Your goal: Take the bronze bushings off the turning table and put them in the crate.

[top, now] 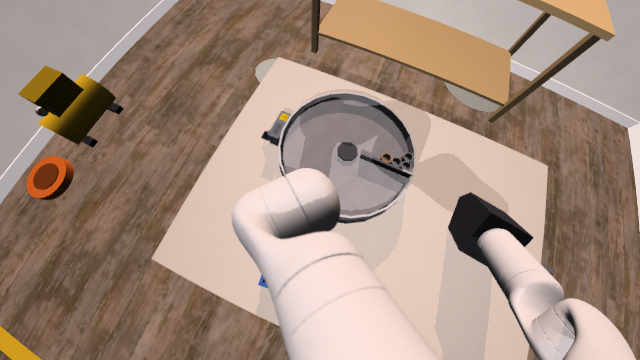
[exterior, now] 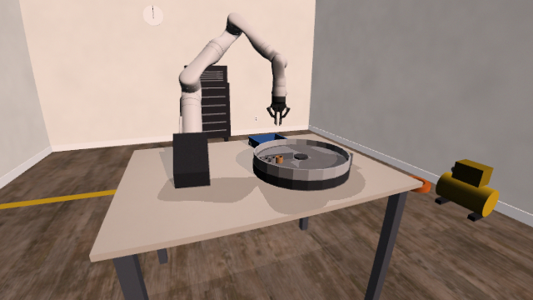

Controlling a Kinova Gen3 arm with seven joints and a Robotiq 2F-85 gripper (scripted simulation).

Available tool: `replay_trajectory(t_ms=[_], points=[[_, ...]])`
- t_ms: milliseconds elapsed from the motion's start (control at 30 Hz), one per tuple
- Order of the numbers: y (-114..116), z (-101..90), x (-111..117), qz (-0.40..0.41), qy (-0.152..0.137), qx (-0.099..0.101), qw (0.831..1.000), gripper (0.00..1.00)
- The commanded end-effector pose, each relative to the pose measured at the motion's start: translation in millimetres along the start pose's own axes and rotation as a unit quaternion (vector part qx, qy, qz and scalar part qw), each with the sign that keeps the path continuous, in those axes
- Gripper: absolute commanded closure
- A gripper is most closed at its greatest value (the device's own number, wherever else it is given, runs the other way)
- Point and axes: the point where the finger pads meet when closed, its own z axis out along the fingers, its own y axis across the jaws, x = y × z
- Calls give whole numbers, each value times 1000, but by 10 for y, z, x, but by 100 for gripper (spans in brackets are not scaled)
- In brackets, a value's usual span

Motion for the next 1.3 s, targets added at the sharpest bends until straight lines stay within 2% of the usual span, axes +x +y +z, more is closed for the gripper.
replay_trajectory(t_ms=[0, 233, 400, 800, 967, 1267], points=[[22, -13, -44, 6, 1, -1, 1000, 86], [22, -13, -44, 6, 1, -1, 1000, 86], [98, 1, -611, 6, 1, -1, 1000, 86], [98, 1, -611, 6, 1, -1, 1000, 86], [175, 15, -1178, 6, 1, -1, 1000, 86], [175, 15, -1178, 6, 1, -1, 1000, 86]])
